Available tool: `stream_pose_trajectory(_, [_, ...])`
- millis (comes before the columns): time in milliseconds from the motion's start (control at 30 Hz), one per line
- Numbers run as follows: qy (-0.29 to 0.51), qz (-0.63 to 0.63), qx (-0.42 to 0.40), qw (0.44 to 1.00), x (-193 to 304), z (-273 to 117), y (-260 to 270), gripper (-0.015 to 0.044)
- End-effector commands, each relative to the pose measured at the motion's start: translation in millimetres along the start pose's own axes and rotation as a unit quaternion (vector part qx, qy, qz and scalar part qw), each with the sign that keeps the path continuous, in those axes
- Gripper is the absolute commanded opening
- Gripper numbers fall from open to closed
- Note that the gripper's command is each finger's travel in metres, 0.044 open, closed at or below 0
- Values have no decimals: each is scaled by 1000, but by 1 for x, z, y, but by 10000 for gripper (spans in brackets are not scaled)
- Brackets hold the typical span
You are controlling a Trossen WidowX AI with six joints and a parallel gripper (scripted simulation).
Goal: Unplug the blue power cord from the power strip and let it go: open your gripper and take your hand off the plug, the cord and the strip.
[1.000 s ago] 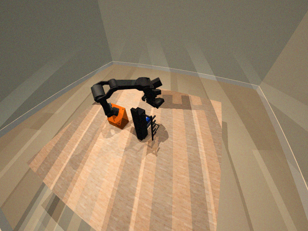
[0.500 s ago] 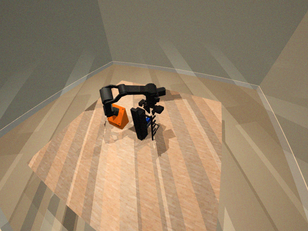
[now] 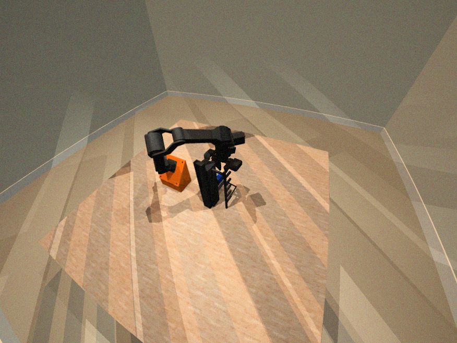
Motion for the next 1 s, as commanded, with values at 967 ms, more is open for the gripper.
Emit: stream_pose_trajectory(967, [4, -3, 0, 1000, 27, 13, 1, 160])
Point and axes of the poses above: the point midway between the two fingers, 35 mm back from their tips, its own z axis out along the fingers, its own y axis across the jaws, x = y × z, the point moved 2 cm from there along -z, back along the fingers
